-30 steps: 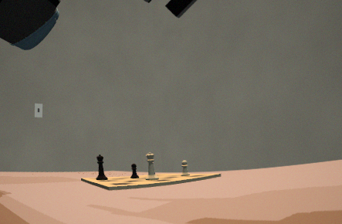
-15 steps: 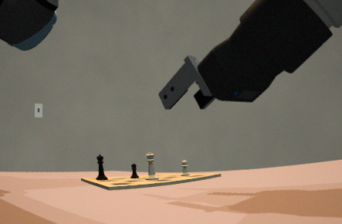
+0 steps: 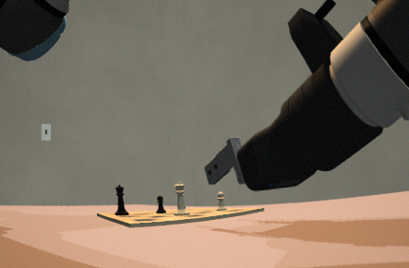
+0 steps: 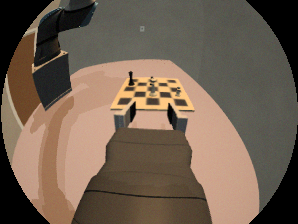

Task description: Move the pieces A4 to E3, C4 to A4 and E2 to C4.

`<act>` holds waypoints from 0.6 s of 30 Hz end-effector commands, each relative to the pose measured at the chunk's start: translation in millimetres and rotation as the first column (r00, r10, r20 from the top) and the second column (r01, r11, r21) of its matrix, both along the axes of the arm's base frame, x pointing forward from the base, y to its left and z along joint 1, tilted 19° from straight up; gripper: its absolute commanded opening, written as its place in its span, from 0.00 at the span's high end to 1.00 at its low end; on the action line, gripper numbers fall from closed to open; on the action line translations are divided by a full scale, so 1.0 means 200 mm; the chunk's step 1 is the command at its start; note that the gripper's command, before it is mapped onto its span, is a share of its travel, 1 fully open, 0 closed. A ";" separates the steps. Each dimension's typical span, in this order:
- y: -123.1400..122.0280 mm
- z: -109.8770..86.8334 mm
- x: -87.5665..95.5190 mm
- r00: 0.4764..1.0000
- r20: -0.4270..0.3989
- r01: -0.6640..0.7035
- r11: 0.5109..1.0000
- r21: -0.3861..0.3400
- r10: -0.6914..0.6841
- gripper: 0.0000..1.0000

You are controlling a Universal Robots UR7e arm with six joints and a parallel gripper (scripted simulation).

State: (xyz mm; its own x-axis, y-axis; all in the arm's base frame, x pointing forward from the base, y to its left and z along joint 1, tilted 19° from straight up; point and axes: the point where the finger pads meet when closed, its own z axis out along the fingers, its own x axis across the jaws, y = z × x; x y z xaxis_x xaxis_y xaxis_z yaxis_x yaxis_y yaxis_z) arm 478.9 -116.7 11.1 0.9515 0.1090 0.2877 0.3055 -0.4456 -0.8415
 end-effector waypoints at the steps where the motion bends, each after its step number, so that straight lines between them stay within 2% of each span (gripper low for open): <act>1: 0.02 -0.02 0.04 1.000 -0.006 0.022 1.000 0.005 -0.022 0.00; 18: 0.01 -0.01 0.04 1.000 -0.004 0.023 1.000 0.002 -0.023 0.00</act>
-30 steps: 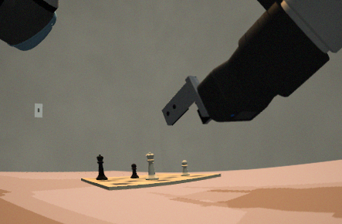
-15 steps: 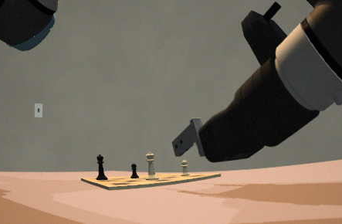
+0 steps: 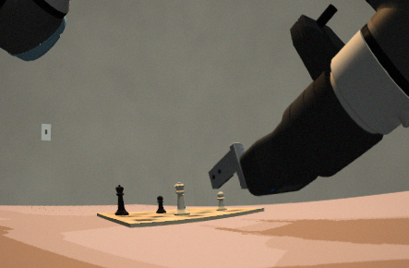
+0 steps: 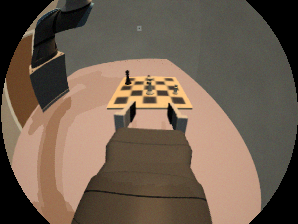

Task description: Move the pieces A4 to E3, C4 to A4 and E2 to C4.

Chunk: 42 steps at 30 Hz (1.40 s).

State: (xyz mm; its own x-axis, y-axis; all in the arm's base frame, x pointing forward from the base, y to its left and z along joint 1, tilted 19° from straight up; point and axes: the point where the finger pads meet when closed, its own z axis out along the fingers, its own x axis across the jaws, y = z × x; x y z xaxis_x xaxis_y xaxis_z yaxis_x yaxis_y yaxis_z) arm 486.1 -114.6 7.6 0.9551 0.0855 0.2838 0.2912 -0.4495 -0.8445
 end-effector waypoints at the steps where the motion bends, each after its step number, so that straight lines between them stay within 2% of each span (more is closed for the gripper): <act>1: 0.00 0.00 0.00 1.000 0.001 0.000 1.000 -0.001 0.000 0.00; 32: 0.00 0.00 0.00 1.000 0.001 0.000 1.000 -0.001 0.000 0.00; 39: 0.01 0.05 -0.02 1.000 -0.001 0.001 1.000 0.000 -0.001 0.00; 42: 0.01 0.12 -0.04 1.000 0.000 0.001 1.000 -0.001 -0.001 0.00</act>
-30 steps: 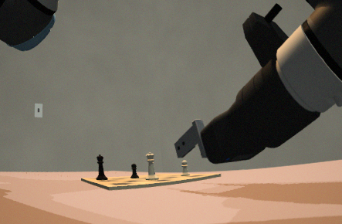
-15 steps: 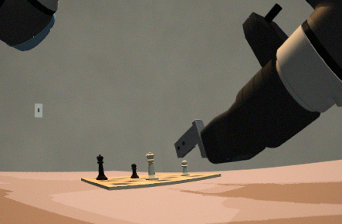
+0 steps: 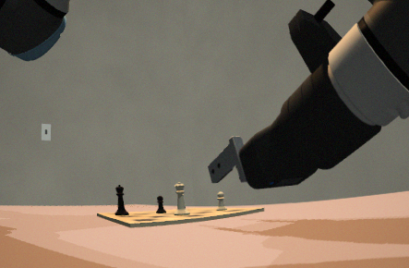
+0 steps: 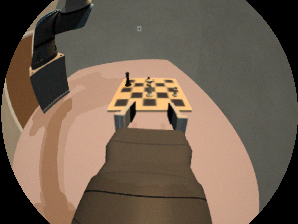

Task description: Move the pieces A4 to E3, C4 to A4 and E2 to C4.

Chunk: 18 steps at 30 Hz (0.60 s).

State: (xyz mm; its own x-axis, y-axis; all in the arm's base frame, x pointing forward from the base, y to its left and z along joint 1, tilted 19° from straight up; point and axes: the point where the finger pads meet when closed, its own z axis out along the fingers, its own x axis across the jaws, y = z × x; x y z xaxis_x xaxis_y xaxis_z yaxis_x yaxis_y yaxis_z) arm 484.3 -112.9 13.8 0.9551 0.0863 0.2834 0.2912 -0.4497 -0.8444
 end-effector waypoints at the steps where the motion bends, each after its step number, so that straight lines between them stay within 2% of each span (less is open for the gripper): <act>1: 0.01 0.12 -0.04 1.000 0.000 0.002 1.000 0.000 -0.002 0.00; 7: 0.03 0.30 -0.10 1.000 0.000 0.002 1.000 0.000 -0.002 0.00; 10: 0.03 0.37 -0.13 1.000 0.000 0.002 1.000 0.000 -0.002 0.00; 18: 0.04 0.40 -0.13 1.000 0.001 0.002 1.000 -0.001 -0.002 0.00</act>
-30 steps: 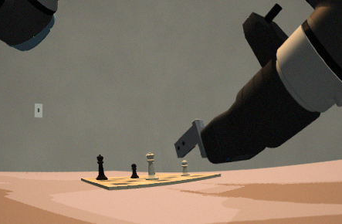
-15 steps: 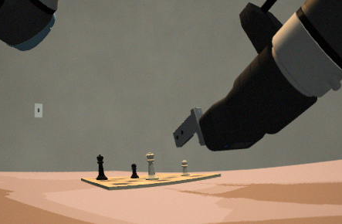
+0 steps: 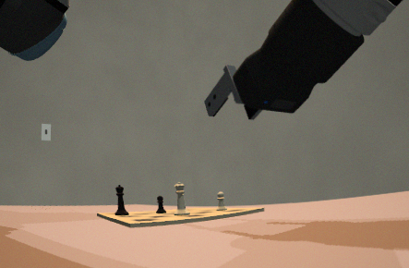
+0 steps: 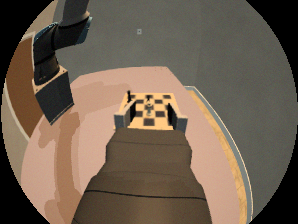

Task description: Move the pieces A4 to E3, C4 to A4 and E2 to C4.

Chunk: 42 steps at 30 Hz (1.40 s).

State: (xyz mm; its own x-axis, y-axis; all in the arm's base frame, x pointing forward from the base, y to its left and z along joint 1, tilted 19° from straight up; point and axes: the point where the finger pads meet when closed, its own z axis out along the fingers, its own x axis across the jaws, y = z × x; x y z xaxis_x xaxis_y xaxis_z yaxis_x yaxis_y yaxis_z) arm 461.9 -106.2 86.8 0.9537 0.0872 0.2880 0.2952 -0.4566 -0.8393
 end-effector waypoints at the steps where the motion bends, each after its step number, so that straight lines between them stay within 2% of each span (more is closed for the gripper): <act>1: 0.00 0.03 -0.02 1.000 -0.004 0.000 1.000 0.006 0.000 0.00; 13: 0.06 -0.01 -0.01 0.999 0.006 -0.046 0.998 -0.046 0.047 0.00; 18: 0.15 -0.06 -0.03 0.990 0.018 -0.135 0.979 -0.150 0.139 0.00; 22: 0.25 -0.12 -0.03 0.969 0.027 -0.228 0.932 -0.281 0.245 0.00; 25: 0.27 -0.13 -0.03 0.961 0.028 -0.251 0.914 -0.318 0.273 0.00; 28: 0.32 -0.16 -0.03 0.943 0.030 -0.293 0.869 -0.398 0.331 0.00; 30: 0.32 -0.16 -0.03 0.943 0.030 -0.293 0.869 -0.398 0.331 0.00; 32: 0.37 -0.18 -0.01 0.921 0.030 -0.327 0.814 -0.481 0.388 0.00; 33: 0.37 -0.18 -0.01 0.921 0.030 -0.327 0.814 -0.481 0.388 0.00; 34: 0.39 -0.19 -0.01 0.909 0.030 -0.339 0.782 -0.523 0.415 0.00; 35: 0.39 -0.19 -0.01 0.909 0.030 -0.339 0.782 -0.523 0.415 0.00; 36: 0.41 -0.19 0.00 0.897 0.030 -0.349 0.748 -0.564 0.441 0.00; 37: 0.41 -0.19 0.00 0.897 0.030 -0.349 0.748 -0.564 0.441 0.00; 38: 0.44 -0.20 0.01 0.885 0.030 -0.355 0.713 -0.605 0.465 0.00; 40: 0.44 -0.20 0.01 0.885 0.030 -0.355 0.713 -0.605 0.465 0.00; 41: 0.46 -0.20 0.02 0.872 0.030 -0.357 0.677 -0.644 0.489 0.00; 42: 0.46 -0.20 0.02 0.872 0.030 -0.357 0.677 -0.644 0.489 0.00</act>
